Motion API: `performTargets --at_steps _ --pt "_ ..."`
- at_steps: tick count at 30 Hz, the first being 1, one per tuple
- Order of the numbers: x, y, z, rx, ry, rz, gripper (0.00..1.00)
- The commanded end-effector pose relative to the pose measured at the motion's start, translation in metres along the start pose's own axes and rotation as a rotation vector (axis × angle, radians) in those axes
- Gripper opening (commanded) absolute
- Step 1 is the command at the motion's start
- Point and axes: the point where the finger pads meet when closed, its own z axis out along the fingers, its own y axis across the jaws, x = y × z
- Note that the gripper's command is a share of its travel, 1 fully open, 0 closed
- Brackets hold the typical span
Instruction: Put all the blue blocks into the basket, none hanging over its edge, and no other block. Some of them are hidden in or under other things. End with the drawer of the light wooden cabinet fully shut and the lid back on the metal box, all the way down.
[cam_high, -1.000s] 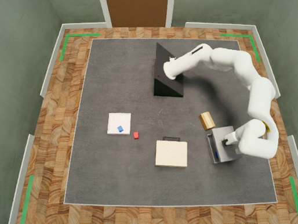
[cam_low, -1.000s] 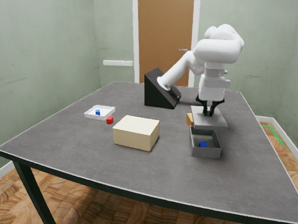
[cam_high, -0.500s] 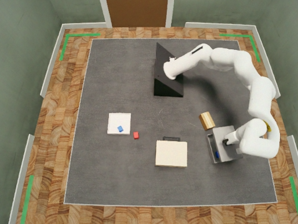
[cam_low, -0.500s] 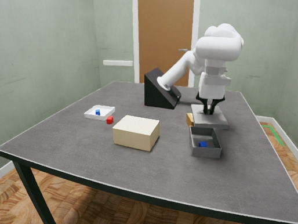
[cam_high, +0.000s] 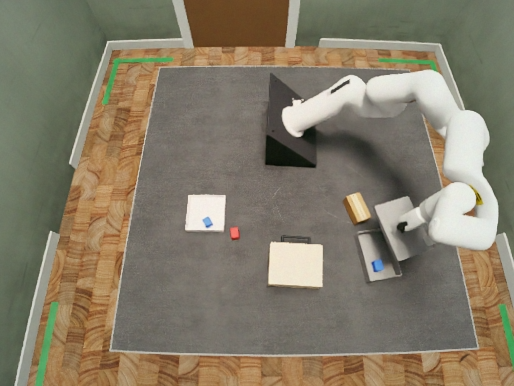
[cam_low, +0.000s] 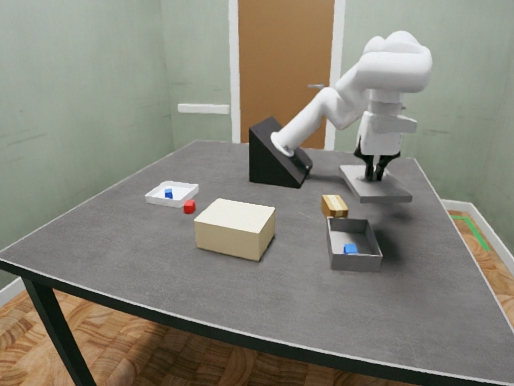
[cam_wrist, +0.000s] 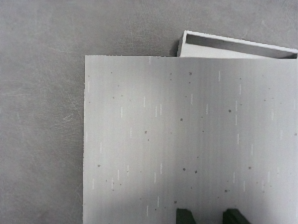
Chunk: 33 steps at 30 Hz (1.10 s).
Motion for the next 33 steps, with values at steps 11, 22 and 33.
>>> performTargets --at_steps 11,22,33 --pt "-0.143 -0.070 -0.011 -0.006 0.028 -0.574 0.00" --pt "-0.248 -0.075 0.021 -0.024 0.033 -0.867 0.00" --pt "-0.313 -0.076 0.038 -0.026 0.032 -0.885 0.00"
